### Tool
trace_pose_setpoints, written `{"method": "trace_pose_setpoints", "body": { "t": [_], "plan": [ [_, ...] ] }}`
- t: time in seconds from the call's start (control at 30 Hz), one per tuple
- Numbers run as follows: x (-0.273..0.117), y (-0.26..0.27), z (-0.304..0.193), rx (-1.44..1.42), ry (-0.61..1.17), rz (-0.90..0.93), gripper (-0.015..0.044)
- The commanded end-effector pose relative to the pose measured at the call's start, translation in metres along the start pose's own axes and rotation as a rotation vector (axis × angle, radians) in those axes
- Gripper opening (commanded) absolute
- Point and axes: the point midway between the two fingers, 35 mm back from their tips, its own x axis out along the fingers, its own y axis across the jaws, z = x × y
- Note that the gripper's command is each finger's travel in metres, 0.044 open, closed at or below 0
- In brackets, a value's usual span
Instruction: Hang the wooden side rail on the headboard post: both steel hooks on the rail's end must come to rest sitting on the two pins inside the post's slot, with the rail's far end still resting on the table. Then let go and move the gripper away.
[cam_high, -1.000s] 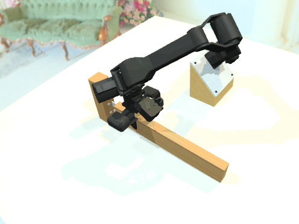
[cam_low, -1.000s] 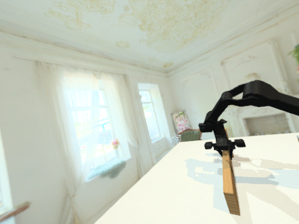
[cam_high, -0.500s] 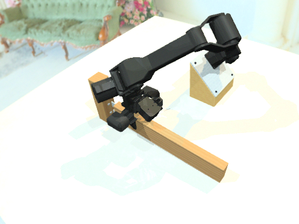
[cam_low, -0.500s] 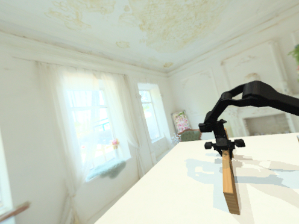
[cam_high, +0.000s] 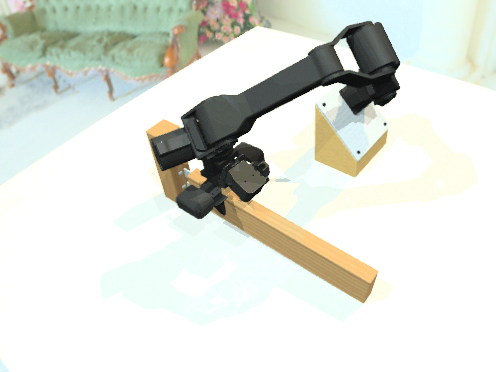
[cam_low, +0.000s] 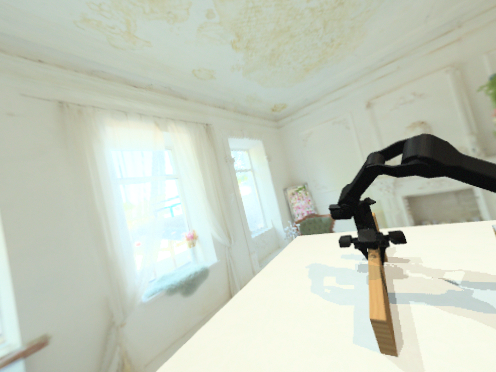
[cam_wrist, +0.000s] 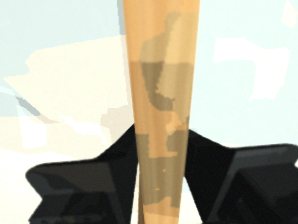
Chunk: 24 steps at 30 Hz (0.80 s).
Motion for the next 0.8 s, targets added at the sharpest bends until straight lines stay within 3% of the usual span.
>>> {"method": "trace_pose_setpoints", "body": {
  "t": [0.0, 0.77],
  "plan": [
    [-0.0058, -0.0019, -0.0036, 0.0, 0.001, -0.018, 0.0],
    [-0.0042, 0.0006, -0.0061, 0.0, 0.002, -0.018, 0.0]
  ]
}}
